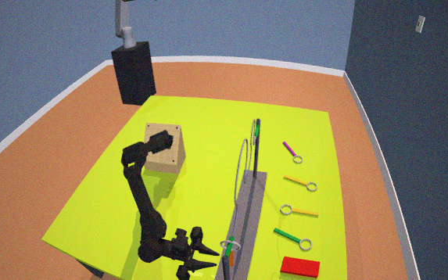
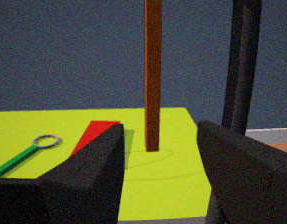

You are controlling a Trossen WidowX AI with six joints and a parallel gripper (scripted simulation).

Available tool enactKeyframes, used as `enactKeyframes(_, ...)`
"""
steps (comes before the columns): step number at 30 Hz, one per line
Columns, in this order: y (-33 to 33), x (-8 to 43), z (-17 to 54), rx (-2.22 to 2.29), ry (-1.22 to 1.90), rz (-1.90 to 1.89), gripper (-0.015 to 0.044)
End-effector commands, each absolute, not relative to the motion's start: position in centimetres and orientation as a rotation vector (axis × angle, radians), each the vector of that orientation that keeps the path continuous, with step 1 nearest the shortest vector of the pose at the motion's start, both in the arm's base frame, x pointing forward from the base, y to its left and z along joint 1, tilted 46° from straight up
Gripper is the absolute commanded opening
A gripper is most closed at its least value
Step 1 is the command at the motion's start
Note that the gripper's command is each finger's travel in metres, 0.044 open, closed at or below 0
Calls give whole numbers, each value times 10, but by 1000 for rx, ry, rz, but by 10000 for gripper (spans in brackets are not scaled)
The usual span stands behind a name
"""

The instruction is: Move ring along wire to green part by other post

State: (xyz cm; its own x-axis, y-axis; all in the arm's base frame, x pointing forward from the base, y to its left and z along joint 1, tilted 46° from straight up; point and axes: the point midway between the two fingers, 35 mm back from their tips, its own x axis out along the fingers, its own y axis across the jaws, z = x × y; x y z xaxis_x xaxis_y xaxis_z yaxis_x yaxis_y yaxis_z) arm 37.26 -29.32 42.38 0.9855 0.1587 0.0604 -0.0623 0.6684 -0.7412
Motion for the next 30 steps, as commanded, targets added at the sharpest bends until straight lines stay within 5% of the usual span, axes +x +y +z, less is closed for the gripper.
enactKeyframes(1, -297, 375, 421, -825, -111, 110, 160)
enactKeyframes(30, -293, 420, 425, -823, -115, 108, 160)
